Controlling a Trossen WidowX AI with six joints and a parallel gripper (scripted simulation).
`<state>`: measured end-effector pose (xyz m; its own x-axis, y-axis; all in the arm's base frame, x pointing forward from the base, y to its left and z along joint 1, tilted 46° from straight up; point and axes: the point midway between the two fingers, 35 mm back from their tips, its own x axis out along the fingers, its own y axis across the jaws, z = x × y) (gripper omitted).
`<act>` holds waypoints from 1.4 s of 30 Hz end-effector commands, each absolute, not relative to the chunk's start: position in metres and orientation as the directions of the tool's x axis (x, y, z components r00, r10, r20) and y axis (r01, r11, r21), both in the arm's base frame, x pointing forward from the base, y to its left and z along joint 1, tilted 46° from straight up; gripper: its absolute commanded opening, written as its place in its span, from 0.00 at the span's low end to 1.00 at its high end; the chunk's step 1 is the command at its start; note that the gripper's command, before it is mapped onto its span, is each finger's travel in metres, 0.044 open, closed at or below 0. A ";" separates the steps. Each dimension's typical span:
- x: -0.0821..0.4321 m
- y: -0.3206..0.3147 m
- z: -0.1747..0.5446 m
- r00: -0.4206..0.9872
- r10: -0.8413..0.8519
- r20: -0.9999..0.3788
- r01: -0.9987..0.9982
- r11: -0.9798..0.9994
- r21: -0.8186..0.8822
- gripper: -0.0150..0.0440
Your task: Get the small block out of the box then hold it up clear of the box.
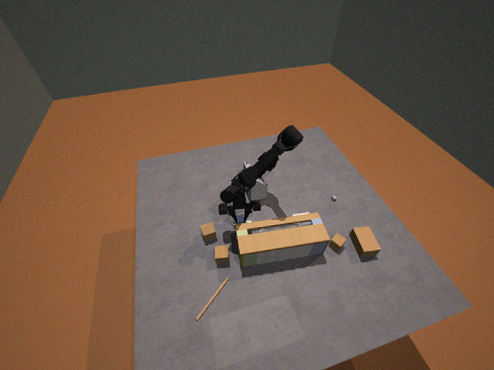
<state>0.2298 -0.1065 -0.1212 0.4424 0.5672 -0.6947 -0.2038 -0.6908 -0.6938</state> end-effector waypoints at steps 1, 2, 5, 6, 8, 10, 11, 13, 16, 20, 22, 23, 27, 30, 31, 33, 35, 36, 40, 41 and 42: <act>0.231 -0.118 -0.109 0.451 0.538 -0.712 -0.249 -0.690 -0.680 0.25; 0.230 -0.121 -0.105 0.452 0.531 -0.717 -0.266 -0.687 -0.677 0.25; 0.229 -0.129 -0.095 0.452 0.510 -0.731 -0.316 -0.675 -0.667 0.25; 0.228 -0.132 -0.091 0.453 0.504 -0.736 -0.332 -0.671 -0.663 0.25; 0.227 -0.136 -0.084 0.453 0.490 -0.745 -0.365 -0.661 -0.656 0.25; 0.225 -0.141 -0.077 0.453 0.475 -0.754 -0.398 -0.649 -0.648 0.25; 0.224 -0.143 -0.074 0.452 0.468 -0.759 -0.414 -0.643 -0.644 0.25; 0.222 -0.147 -0.067 0.452 0.454 -0.768 -0.446 -0.630 -0.635 0.25; 0.219 -0.153 -0.056 0.450 0.433 -0.781 -0.493 -0.608 -0.622 0.25; 0.214 -0.159 -0.044 0.448 0.409 -0.795 -0.543 -0.582 -0.606 0.25; 0.214 -0.160 -0.043 0.448 0.408 -0.796 -0.546 -0.580 -0.605 0.25; 0.214 -0.160 -0.043 0.448 0.408 -0.796 -0.546 -0.580 -0.605 0.25; 0.214 -0.160 -0.043 0.448 0.408 -0.796 -0.546 -0.580 -0.605 0.25; 0.214 -0.160 -0.043 0.448 0.408 -0.796 -0.546 -0.580 -0.605 0.25; 0.214 -0.160 -0.043 0.448 0.408 -0.796 -0.546 -0.580 -0.605 0.25; 0.214 -0.160 -0.043 0.448 0.408 -0.796 -0.546 -0.580 -0.605 0.25; 0.214 -0.160 -0.043 0.448 0.408 -0.796 -0.546 -0.580 -0.605 0.25; 0.214 -0.160 -0.043 0.448 0.408 -0.796 -0.546 -0.580 -0.605 0.25; 0.214 -0.160 -0.043 0.448 0.408 -0.796 -0.546 -0.580 -0.605 0.25; 0.214 -0.160 -0.043 0.448 0.408 -0.796 -0.546 -0.580 -0.605 0.25; 0.214 -0.160 -0.043 0.448 0.408 -0.796 -0.546 -0.580 -0.605 0.25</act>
